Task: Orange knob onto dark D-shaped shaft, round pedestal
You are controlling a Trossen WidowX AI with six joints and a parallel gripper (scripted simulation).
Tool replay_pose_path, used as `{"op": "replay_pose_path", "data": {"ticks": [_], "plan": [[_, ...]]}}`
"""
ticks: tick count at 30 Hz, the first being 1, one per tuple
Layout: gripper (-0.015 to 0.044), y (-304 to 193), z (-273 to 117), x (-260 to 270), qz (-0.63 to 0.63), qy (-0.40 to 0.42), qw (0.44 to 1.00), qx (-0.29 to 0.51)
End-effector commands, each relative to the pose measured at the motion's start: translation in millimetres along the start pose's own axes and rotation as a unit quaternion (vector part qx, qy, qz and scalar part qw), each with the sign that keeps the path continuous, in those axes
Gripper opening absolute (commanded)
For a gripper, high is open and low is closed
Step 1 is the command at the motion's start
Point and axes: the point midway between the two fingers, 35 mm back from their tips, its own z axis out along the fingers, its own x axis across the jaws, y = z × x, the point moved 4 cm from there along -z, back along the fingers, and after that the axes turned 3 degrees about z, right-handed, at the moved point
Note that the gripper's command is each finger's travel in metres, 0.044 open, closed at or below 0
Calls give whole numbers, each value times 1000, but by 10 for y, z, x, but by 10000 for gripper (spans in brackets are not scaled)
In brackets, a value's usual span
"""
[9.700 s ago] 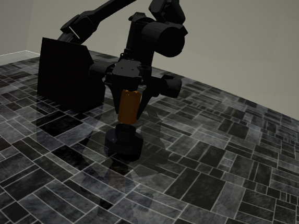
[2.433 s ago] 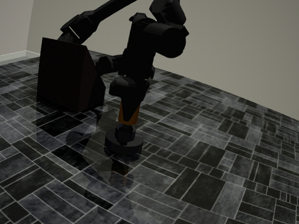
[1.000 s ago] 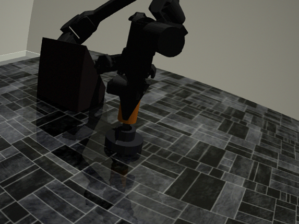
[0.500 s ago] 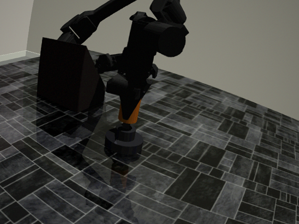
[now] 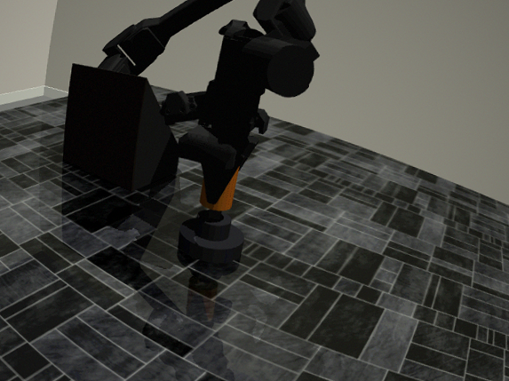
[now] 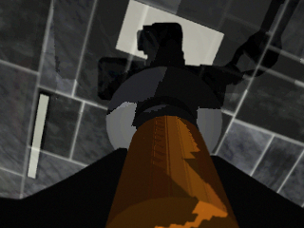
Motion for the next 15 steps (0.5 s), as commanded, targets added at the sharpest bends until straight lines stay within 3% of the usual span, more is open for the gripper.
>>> {"op": "replay_pose_path", "data": {"ticks": [1,15], "plan": [[0,-6,-23,6,2,2,1000,3],[0,-5,22,-1,2,2,1000,3]]}}
